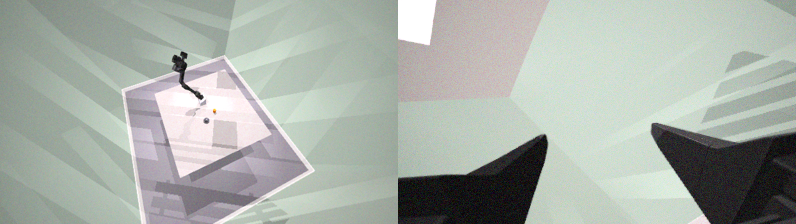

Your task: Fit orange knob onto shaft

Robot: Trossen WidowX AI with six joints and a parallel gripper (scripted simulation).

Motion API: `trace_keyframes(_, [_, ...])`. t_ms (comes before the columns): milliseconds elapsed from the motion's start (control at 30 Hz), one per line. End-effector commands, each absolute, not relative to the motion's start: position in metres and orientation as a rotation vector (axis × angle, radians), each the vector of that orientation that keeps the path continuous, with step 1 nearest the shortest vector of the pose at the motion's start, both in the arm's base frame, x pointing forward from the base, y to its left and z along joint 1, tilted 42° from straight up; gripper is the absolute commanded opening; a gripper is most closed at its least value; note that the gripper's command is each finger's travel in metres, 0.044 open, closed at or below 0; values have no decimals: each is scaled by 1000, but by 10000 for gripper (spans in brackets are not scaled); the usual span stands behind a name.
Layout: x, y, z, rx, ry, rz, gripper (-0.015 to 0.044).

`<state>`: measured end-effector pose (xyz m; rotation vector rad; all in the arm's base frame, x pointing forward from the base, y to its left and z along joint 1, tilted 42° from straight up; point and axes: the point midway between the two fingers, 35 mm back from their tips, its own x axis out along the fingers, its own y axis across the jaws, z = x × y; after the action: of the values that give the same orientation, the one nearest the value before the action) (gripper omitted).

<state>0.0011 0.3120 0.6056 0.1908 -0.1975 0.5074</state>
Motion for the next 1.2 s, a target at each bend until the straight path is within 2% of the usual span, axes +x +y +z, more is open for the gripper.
trace_keyframes(0, [5,331,600,190,-241,497,440])
trace_keyframes(333, [27,413,554,95,-317,528,440])
trace_keyframes(667, [100,486,448,-44,-207,543,440])
trace_keyframes(900, [161,501,355,-154,-44,526,440])
trace_keyframes(1167, [222,484,251,-218,194,457,440])
